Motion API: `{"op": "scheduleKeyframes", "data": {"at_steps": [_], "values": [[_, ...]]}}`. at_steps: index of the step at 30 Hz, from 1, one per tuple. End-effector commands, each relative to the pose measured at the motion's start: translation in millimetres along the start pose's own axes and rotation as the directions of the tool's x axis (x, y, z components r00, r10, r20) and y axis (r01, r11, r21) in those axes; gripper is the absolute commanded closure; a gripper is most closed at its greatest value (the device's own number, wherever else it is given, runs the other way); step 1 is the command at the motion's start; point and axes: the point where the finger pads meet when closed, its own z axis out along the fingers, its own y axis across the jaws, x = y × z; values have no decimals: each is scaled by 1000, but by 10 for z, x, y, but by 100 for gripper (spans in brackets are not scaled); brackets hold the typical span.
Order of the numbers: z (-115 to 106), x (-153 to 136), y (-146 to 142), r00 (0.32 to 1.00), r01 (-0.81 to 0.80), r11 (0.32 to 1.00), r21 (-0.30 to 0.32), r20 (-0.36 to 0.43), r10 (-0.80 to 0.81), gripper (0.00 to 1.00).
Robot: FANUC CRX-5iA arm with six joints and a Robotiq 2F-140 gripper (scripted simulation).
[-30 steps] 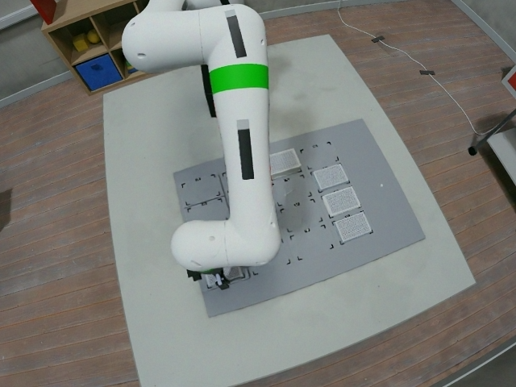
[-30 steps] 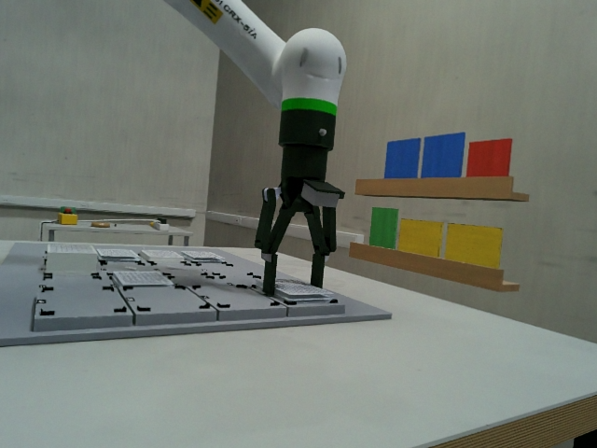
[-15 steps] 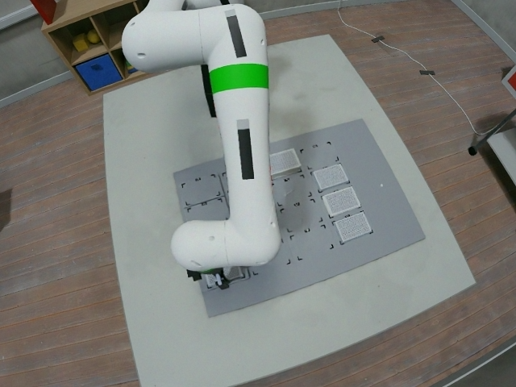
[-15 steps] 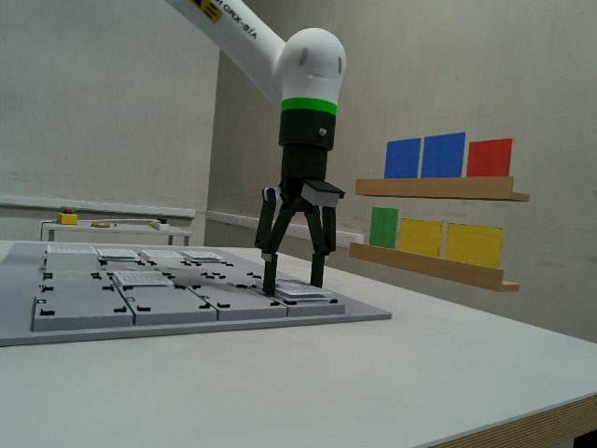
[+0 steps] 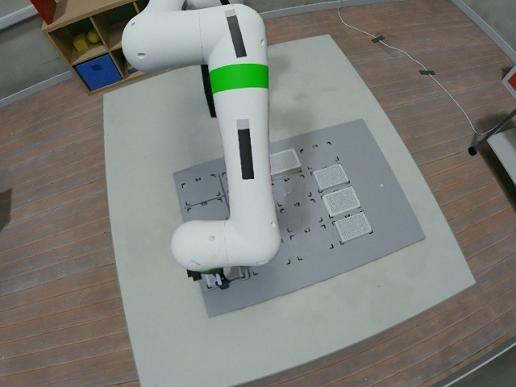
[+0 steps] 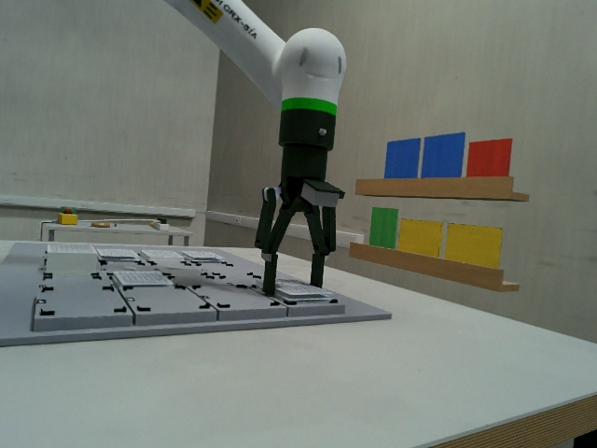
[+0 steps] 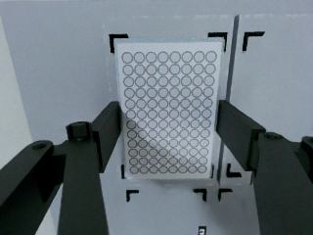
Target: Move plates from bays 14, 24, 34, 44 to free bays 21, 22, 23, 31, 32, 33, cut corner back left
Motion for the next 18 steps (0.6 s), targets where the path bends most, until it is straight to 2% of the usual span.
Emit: {"op": "scheduleKeyframes", "data": {"at_steps": [1,18], "values": [[-17,5,-13,1000,0,1000,2,-1,0,41],[-17,5,-13,1000,0,1000,2,-1,0,42]]}}
